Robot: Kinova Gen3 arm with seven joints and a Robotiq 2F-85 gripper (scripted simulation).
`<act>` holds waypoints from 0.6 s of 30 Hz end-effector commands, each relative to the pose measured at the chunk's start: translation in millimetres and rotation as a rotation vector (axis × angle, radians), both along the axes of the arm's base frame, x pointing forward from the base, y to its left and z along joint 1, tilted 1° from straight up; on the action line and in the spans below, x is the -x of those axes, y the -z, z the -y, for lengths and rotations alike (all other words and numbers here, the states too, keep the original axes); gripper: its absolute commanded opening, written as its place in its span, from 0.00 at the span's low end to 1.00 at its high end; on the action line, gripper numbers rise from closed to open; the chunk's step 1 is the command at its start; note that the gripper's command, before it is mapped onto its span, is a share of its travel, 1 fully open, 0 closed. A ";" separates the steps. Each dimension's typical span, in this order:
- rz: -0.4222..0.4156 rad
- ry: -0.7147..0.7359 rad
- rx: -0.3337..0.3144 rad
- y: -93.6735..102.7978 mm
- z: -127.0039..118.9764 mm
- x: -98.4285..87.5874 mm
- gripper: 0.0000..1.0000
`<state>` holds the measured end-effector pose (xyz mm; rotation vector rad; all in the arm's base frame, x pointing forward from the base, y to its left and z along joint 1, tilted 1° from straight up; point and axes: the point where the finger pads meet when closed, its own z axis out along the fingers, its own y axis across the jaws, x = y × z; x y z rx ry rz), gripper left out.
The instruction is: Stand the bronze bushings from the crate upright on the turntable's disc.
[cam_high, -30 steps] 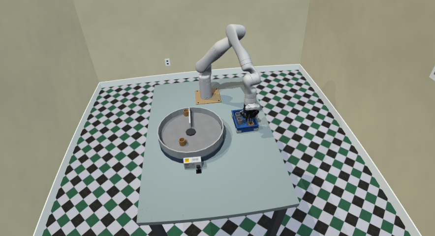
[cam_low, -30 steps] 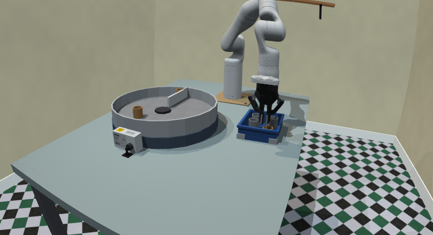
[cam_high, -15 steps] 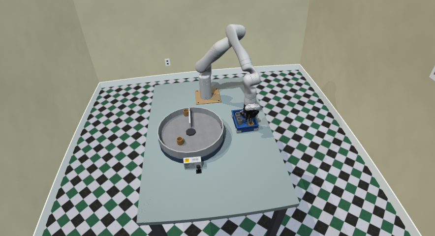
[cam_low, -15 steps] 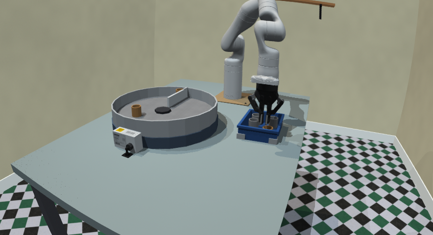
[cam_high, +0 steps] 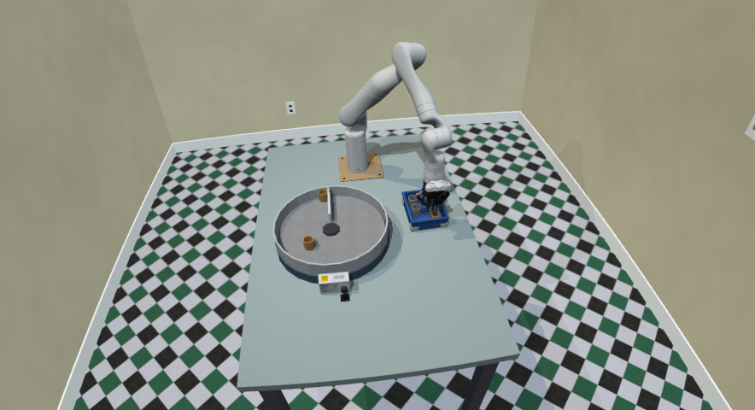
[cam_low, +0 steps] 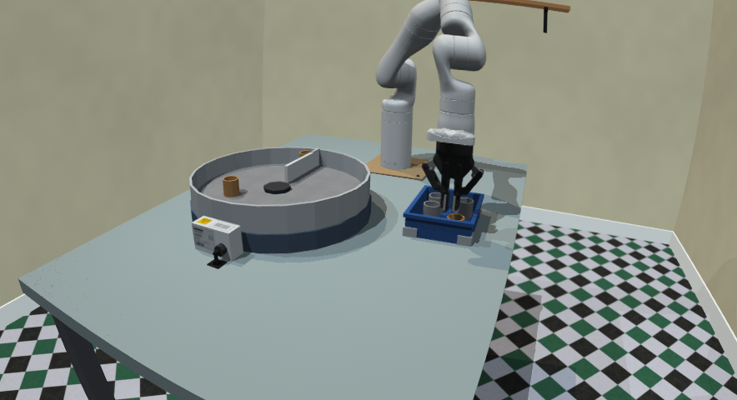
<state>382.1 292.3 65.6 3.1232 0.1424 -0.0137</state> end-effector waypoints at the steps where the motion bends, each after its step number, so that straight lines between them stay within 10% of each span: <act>1: 0.006 -0.011 -0.004 0.9 -1.5 -2.5 0.12; 18: 0.006 -0.011 -0.004 -0.2 -2.7 -4.7 0.12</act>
